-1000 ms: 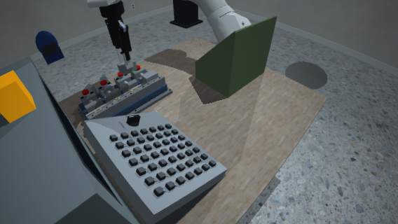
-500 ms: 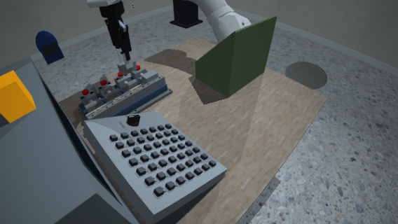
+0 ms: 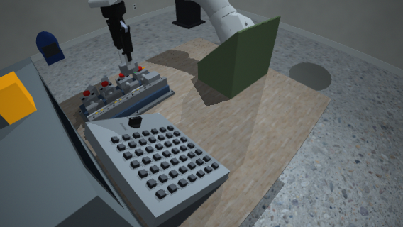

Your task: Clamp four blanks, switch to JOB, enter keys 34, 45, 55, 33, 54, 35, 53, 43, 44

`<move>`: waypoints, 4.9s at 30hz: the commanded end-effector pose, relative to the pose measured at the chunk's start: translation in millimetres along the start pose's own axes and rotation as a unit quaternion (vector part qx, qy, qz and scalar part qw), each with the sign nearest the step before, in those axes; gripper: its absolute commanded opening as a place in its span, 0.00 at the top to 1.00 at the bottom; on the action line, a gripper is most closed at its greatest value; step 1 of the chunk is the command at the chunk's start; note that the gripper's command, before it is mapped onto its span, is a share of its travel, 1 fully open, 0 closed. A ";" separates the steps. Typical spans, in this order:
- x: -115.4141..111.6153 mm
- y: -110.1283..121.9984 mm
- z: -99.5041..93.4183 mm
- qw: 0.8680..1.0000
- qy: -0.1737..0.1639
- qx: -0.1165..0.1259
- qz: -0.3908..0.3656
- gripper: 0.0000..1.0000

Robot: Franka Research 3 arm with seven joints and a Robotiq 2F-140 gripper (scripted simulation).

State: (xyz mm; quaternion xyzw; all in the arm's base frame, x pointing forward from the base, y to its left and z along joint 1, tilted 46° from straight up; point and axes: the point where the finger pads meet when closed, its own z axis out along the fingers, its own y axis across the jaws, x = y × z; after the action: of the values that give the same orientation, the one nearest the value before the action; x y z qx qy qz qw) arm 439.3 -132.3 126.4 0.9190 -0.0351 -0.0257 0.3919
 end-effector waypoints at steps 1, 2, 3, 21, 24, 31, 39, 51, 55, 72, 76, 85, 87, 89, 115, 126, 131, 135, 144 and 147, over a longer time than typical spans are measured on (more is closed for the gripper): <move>1.0 -1.3 -2.3 1.000 0.001 0.001 -0.004 1.00; 1.0 -1.2 -2.3 1.000 0.001 0.001 -0.004 1.00; 1.0 -1.2 -2.3 1.000 0.001 0.001 -0.004 1.00; 0.8 -1.1 -2.2 1.000 0.001 0.001 -0.006 1.00; 0.8 -1.1 -2.2 1.000 0.001 0.001 -0.006 1.00; 0.8 -1.1 -2.2 1.000 0.001 0.001 -0.006 1.00; 0.8 -1.1 -2.2 1.000 0.001 0.001 -0.006 1.00; 0.8 -1.1 -2.2 1.000 0.001 0.001 -0.006 1.00; 0.8 -1.1 -2.2 1.000 0.001 0.001 -0.006 1.00; 0.8 -1.1 2.9 1.000 0.001 0.001 -0.006 1.00; 0.8 -1.1 6.5 1.000 0.001 0.001 -0.006 1.00; 0.8 -1.1 15.0 1.000 0.001 0.001 -0.006 1.00; 0.8 -1.1 18.0 1.000 0.001 0.001 -0.006 1.00; 0.8 -1.1 21.1 1.000 0.001 0.001 -0.006 1.00; 0.7 -1.0 58.2 1.000 0.001 0.001 -0.006 1.00; 0.6 -1.0 71.4 1.000 0.001 0.001 -0.006 1.00; 0.6 -1.0 73.9 1.000 0.001 0.001 -0.006 1.00; 0.6 -1.0 76.5 1.000 0.001 0.001 -0.006 1.00; 0.6 -1.0 79.6 1.000 0.001 0.001 -0.006 1.00; 0.6 -1.0 79.8 1.000 0.001 0.001 -0.006 1.00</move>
State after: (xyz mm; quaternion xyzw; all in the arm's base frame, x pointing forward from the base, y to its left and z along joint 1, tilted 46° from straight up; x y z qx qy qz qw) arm 433.0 -189.2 71.3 0.9194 -0.0281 -0.0299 0.3913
